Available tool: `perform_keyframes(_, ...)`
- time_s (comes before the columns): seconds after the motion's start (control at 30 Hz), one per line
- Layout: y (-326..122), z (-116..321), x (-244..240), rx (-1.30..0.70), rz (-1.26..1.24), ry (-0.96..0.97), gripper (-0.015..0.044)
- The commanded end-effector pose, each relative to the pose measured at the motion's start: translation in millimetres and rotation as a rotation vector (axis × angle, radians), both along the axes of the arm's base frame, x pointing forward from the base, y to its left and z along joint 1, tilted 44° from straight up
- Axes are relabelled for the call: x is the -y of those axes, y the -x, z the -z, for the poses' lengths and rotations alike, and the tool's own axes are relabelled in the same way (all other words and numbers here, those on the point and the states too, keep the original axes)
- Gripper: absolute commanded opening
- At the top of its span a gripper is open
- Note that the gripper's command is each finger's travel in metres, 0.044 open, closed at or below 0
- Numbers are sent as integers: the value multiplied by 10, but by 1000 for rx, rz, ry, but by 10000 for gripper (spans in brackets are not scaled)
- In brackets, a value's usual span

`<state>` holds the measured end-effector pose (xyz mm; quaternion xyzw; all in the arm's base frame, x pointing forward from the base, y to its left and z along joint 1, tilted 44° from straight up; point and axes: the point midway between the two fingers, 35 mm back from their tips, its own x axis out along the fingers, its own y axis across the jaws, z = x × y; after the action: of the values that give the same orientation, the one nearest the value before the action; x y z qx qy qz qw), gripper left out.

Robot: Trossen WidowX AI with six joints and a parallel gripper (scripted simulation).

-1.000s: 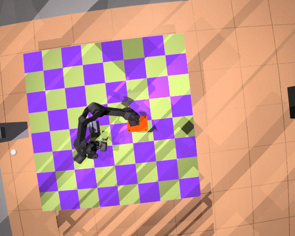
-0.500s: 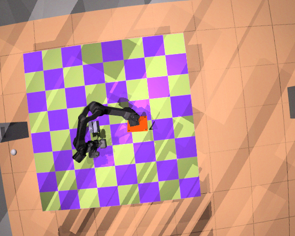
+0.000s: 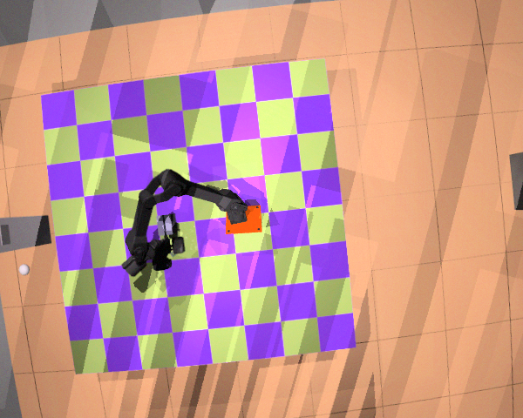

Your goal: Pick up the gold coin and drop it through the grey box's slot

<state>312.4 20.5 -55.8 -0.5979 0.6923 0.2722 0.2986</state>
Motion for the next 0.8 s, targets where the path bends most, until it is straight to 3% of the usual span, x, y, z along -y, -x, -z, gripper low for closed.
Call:
perform_keyframes(0.0,-7,-72,74,-2,-5,4,0)
perform_keyframes(0.77,-11,-465,530,-3,-3,12,0)
